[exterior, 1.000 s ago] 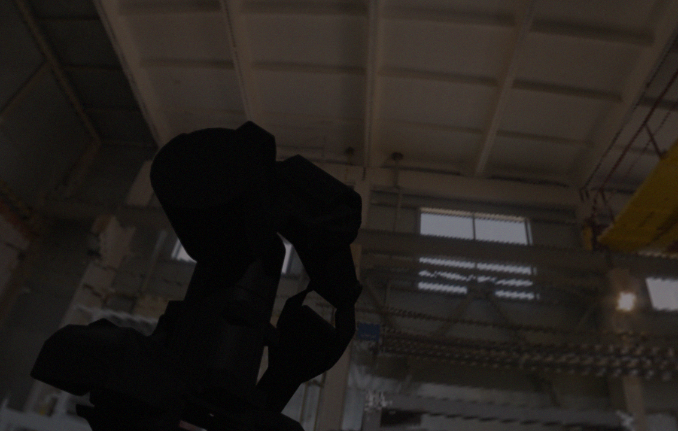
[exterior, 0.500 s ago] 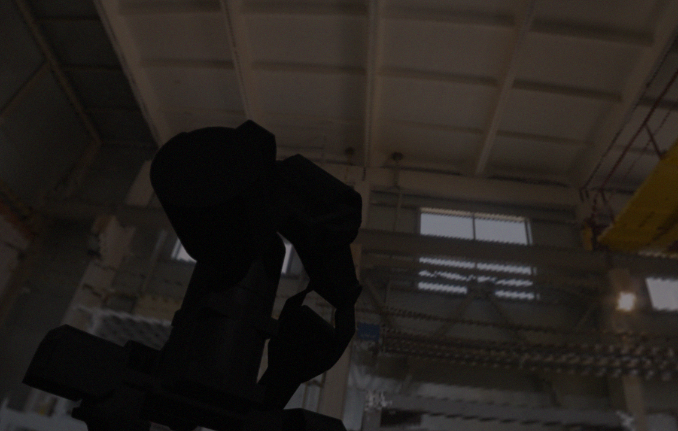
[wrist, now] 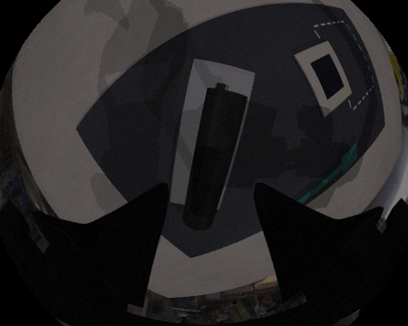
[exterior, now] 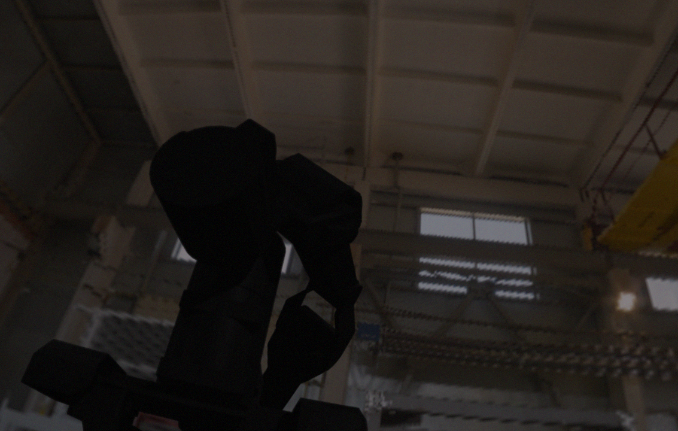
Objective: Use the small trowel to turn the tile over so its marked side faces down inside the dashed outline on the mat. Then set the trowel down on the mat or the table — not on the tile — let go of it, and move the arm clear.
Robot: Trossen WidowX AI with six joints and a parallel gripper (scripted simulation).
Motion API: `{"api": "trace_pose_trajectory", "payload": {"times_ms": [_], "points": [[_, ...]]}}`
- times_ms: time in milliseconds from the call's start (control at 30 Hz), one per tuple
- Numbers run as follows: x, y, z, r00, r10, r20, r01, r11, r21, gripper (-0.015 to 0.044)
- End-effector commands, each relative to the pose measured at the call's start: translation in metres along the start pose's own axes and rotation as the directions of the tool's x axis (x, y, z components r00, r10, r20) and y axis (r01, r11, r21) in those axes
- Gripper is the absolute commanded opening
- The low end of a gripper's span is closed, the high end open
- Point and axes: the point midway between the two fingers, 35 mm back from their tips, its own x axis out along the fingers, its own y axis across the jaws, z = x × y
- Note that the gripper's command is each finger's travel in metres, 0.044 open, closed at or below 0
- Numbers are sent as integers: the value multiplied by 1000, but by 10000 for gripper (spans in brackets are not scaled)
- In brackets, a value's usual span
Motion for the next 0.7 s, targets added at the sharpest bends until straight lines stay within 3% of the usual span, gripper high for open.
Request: {"api": "trace_pose_trajectory", "payload": {"times_ms": [0, 333, 667], "points": [[1, 0, 0, 1000, 1, 3, -1, 994, 109, 270], [-10, 0, 0, 1000, -5, 2, 5, 998, 68, 300], [-2, 4, 6, 996, -90, 20, 92, 962, -256, 300]]}}
